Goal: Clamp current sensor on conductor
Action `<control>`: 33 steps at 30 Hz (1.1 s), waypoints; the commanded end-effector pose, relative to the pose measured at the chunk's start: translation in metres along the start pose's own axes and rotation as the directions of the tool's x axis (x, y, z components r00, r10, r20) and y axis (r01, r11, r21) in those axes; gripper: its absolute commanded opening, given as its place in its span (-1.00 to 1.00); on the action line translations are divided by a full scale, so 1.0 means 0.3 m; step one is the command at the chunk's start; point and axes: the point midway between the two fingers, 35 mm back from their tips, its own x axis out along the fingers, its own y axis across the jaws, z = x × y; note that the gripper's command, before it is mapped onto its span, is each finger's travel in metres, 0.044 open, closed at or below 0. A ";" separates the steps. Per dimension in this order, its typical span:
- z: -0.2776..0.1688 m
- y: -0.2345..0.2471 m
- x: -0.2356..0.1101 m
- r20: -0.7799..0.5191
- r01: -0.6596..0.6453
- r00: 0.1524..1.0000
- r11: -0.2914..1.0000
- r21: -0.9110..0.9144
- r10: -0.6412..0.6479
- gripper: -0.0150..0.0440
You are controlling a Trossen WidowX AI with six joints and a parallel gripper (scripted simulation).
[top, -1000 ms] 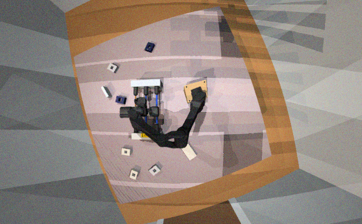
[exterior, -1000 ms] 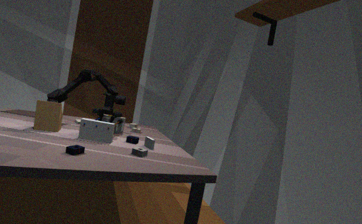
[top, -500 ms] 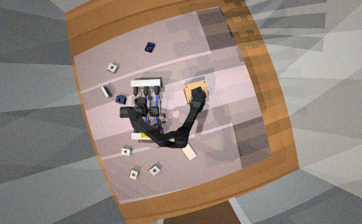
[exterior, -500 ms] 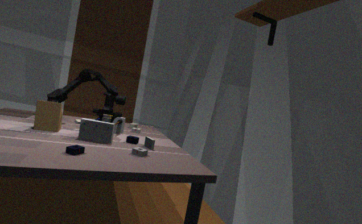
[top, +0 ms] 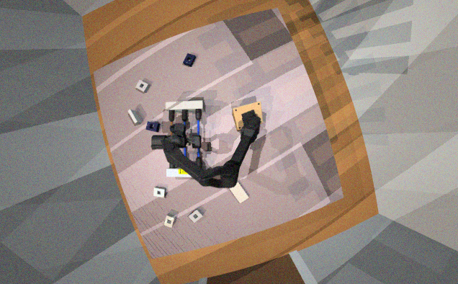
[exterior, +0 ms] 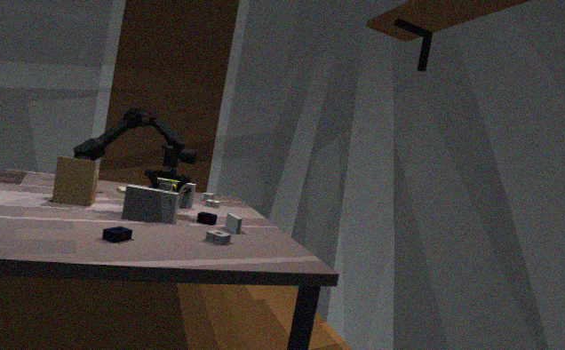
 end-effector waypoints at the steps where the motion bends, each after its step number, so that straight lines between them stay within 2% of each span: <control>1: 0.002 0.013 -0.080 0.004 -0.008 1.000 1.000 -0.003 0.008 1.00; 5: -0.001 0.004 -0.309 0.005 -0.013 1.000 1.000 -0.005 0.013 1.00; 7: -0.002 -0.003 -0.348 0.003 -0.013 1.000 1.000 -0.006 0.013 1.00; 33: -0.002 -0.003 -0.348 0.003 -0.013 1.000 1.000 -0.006 0.013 1.00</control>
